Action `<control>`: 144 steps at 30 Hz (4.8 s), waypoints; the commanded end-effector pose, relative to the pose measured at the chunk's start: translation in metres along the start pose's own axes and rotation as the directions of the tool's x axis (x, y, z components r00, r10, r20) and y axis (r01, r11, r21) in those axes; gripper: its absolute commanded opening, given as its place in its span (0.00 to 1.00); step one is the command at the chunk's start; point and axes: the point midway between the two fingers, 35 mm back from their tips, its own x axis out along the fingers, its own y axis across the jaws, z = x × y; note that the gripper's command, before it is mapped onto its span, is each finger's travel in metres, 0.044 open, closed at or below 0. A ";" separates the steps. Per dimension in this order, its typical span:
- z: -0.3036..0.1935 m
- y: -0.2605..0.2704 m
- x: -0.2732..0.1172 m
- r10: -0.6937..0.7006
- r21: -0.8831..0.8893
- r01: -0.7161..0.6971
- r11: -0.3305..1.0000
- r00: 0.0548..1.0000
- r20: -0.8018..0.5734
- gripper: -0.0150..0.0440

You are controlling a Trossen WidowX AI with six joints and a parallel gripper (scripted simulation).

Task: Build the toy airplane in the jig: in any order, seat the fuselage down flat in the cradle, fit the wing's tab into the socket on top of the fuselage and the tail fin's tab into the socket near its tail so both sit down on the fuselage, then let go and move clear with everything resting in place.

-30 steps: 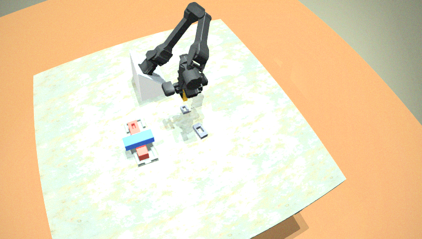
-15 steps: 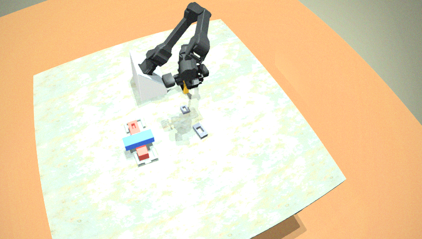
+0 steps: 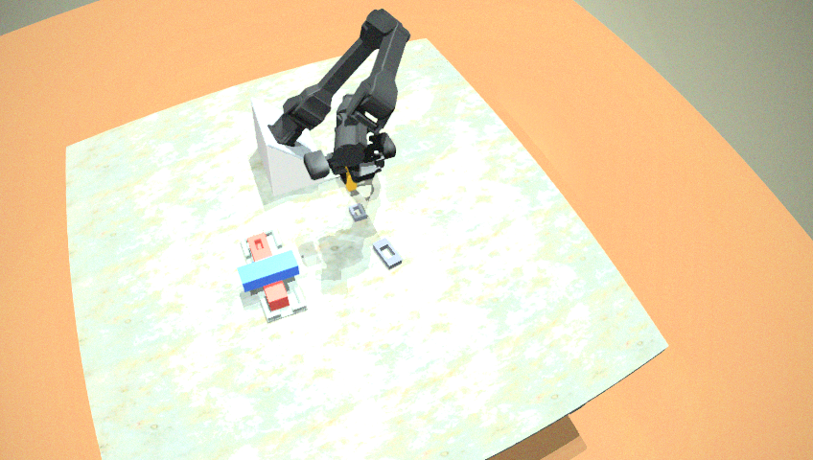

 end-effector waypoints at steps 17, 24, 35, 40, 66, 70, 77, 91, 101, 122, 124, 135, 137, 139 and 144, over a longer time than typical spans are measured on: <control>0.026 -0.060 0.004 -0.015 0.026 0.014 1.000 1.000 0.027 0.25; 0.030 -0.082 0.007 -0.019 0.026 0.019 0.999 1.000 0.025 0.25; 0.033 -0.117 0.013 -0.023 0.023 0.022 0.999 1.000 0.021 0.25; 0.033 -0.133 0.016 -0.023 0.022 0.023 1.000 1.000 0.019 0.25; 0.015 -0.213 0.042 -0.010 0.011 0.010 1.000 1.000 0.007 0.25; 0.010 -0.224 0.047 -0.006 0.008 0.006 1.000 1.000 0.006 0.25; 0.009 -0.228 0.049 -0.004 0.007 0.004 1.000 1.000 0.005 0.36; 0.008 -0.228 0.049 -0.004 0.007 0.004 1.000 1.000 0.005 0.36; 0.009 -0.230 0.049 -0.004 0.007 0.004 1.000 1.000 0.006 0.36; 0.010 -0.230 0.077 -0.003 0.007 0.003 1.000 1.000 0.006 0.36; 0.010 -0.230 0.080 -0.003 0.007 0.003 1.000 1.000 0.006 0.36; 0.009 -0.230 0.089 -0.002 0.007 0.002 1.000 1.000 0.006 0.36; 0.009 -0.230 0.089 -0.002 0.007 0.002 1.000 1.000 0.006 0.36; 0.009 -0.230 0.089 -0.002 0.007 0.002 1.000 1.000 0.006 0.36; 0.009 -0.230 0.089 -0.002 0.007 0.002 1.000 1.000 0.006 0.36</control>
